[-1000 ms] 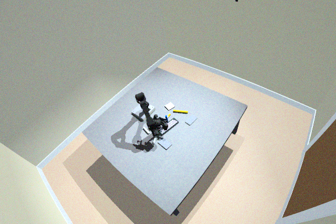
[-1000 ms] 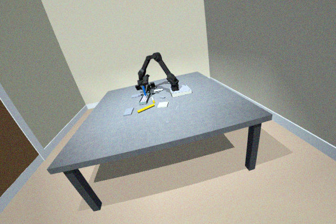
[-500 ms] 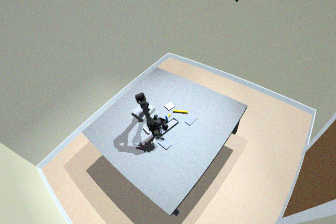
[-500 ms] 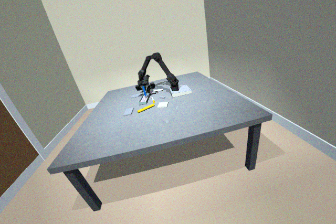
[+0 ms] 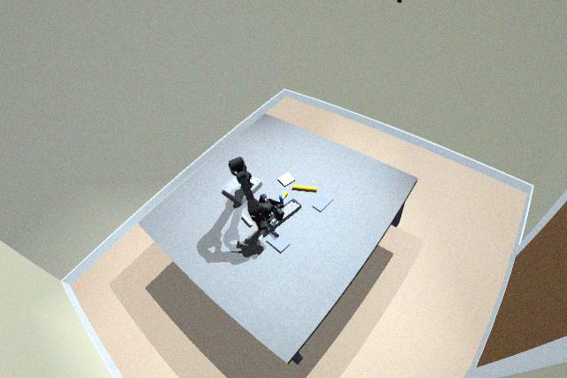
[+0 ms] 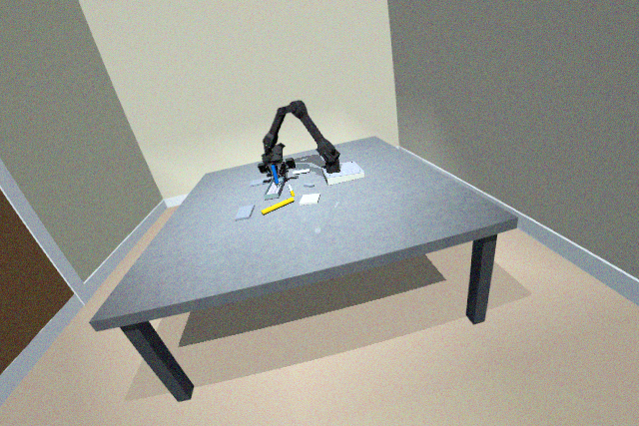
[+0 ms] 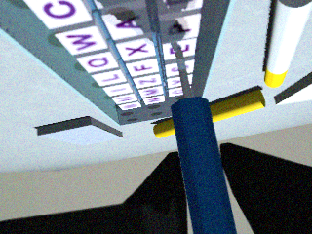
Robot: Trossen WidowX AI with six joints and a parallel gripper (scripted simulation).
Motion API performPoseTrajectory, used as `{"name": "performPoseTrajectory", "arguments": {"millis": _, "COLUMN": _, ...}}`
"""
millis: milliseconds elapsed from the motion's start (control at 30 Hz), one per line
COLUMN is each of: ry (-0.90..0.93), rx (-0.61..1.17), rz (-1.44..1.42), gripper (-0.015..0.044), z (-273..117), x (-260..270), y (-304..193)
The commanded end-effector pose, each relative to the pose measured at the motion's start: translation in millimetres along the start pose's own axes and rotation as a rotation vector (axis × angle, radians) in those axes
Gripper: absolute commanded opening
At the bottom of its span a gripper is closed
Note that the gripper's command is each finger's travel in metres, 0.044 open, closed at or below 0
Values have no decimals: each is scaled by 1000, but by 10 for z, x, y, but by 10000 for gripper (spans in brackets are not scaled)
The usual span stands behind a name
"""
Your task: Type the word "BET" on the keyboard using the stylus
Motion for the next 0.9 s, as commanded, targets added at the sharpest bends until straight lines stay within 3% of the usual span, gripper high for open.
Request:
{"name": "performPoseTrajectory", "arguments": {"millis": 0, "ry": -5, "rx": -3, "rz": 0, "gripper": 81, "z": 18, "x": -16, "y": 25}}
{"name": "performPoseTrajectory", "arguments": {"millis": 867, "ry": -5, "rx": -1, "rz": -2, "gripper": 84, "z": -160, "x": -2, "y": -287}}
Point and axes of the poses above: the point midway between the two fingers, 35 mm back from their tips, its own z axis out along the fingers, its own x axis across the jaws, y = z × x, the point moved 9 cm from there along -z, back along the fingers, and after that the axes turned 4 degrees about -z, right-handed, at the moved point
